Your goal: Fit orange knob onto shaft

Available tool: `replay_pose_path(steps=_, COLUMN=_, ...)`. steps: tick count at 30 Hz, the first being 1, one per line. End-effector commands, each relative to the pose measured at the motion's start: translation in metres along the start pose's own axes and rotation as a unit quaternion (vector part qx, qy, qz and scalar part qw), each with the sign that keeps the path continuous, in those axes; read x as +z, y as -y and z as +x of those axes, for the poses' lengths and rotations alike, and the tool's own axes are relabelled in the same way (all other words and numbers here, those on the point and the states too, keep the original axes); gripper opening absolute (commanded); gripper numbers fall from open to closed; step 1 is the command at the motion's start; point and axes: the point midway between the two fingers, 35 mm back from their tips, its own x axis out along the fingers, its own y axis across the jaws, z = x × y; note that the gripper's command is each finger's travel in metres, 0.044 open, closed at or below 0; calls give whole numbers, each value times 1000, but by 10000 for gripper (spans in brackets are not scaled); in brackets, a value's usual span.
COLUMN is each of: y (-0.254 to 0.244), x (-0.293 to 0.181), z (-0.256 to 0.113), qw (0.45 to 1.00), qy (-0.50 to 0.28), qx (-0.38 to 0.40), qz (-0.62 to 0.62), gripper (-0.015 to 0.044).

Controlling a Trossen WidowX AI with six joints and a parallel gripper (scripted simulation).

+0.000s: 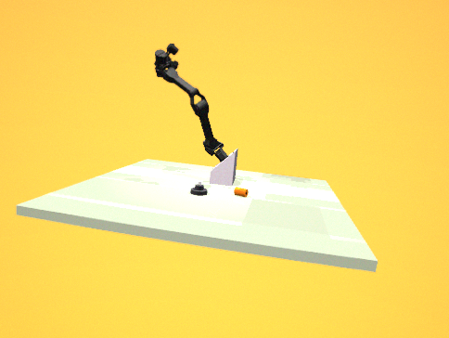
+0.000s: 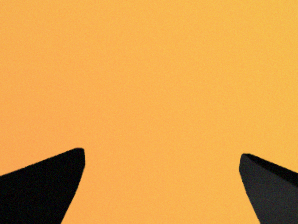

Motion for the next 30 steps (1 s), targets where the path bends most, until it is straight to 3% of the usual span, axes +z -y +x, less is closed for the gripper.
replay_pose_path(steps=1, y=3, x=0, z=1, qw=1000, qy=-1, qx=-4, qz=-5, gripper=426)
replay_pose_path(steps=8, y=126, x=23, z=8, qw=981, qy=1, qx=-183, qz=-62, gripper=440)
replay_pose_path(steps=13, y=223, x=32, z=-27, qw=941, qy=-7, qx=-330, qz=-69, gripper=440)
replay_pose_path(steps=20, y=333, x=33, z=-143, qw=840, qy=-40, qx=-535, qz=-84, gripper=440)
replay_pose_path(steps=22, y=336, x=27, z=-172, qw=808, qy=-67, qx=-579, qz=-80, gripper=440)
replay_pose_path(steps=30, y=361, x=24, z=-353, qw=646, qy=-126, qx=-745, qz=-108, gripper=440)
